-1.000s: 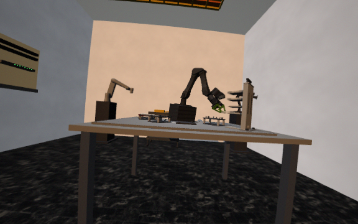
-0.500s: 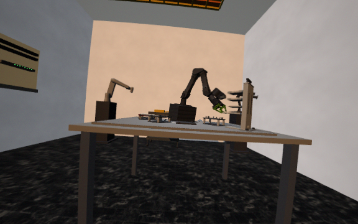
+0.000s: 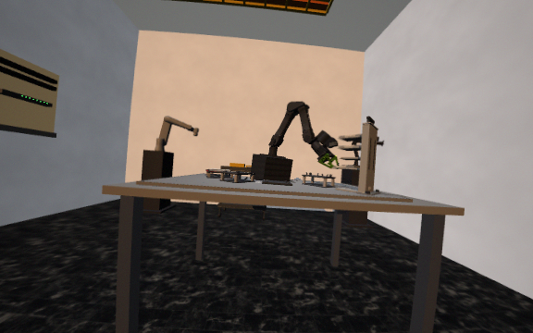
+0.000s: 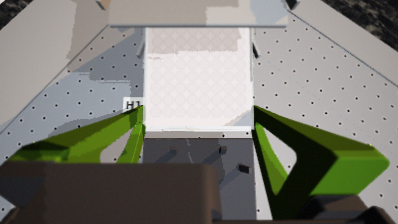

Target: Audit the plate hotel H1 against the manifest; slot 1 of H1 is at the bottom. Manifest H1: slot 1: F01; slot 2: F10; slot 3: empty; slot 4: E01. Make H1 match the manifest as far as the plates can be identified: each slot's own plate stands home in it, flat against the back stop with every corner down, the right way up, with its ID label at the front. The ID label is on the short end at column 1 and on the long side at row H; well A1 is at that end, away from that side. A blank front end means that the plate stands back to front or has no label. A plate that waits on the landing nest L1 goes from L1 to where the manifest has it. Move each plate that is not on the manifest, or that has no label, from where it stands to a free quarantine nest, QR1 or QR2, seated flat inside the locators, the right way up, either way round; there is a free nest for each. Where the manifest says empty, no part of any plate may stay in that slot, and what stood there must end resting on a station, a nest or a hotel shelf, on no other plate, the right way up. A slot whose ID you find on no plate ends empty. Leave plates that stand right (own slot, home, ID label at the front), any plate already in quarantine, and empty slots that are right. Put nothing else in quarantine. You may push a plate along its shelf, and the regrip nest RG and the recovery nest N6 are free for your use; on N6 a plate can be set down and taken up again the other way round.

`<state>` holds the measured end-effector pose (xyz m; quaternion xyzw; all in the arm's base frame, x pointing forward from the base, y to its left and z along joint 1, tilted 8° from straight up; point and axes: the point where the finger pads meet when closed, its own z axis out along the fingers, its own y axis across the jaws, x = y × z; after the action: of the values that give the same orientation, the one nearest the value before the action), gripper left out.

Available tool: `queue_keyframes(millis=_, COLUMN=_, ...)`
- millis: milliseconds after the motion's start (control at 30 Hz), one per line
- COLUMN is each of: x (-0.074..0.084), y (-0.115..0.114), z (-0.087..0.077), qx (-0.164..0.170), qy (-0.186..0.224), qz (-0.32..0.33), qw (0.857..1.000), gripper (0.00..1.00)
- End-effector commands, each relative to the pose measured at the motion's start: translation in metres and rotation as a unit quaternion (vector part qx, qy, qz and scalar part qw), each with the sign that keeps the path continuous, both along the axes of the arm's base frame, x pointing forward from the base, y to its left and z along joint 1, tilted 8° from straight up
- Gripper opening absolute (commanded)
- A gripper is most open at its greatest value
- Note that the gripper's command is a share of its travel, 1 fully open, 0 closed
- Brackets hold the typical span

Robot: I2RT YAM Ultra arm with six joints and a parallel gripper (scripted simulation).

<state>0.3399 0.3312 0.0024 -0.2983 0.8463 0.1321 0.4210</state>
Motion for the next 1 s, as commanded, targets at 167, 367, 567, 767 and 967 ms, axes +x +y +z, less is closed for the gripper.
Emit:
queue_keyframes(millis=167, x=0.0022, y=0.0024, z=0.0053, qx=0.005, qy=-0.005, qz=0.001, qw=1.000, gripper=0.86)
queue_keyframes(millis=367, x=0.0024, y=0.0024, z=0.0043, qx=0.005, qy=-0.005, qz=0.001, qw=1.000, gripper=1.00)
queue_keyframes(millis=567, x=0.0024, y=0.0024, z=0.0043, qx=0.005, qy=-0.005, qz=0.001, qw=1.000, gripper=1.00)
queue_keyframes(millis=767, x=0.0024, y=0.0024, z=0.0043, qx=0.005, qy=-0.005, qz=0.001, qw=1.000, gripper=1.00)
queue_keyframes(millis=967, x=-0.0021, y=-0.0010, z=0.0087, qx=0.005, qy=-0.005, qz=0.001, qw=1.000, gripper=1.00)
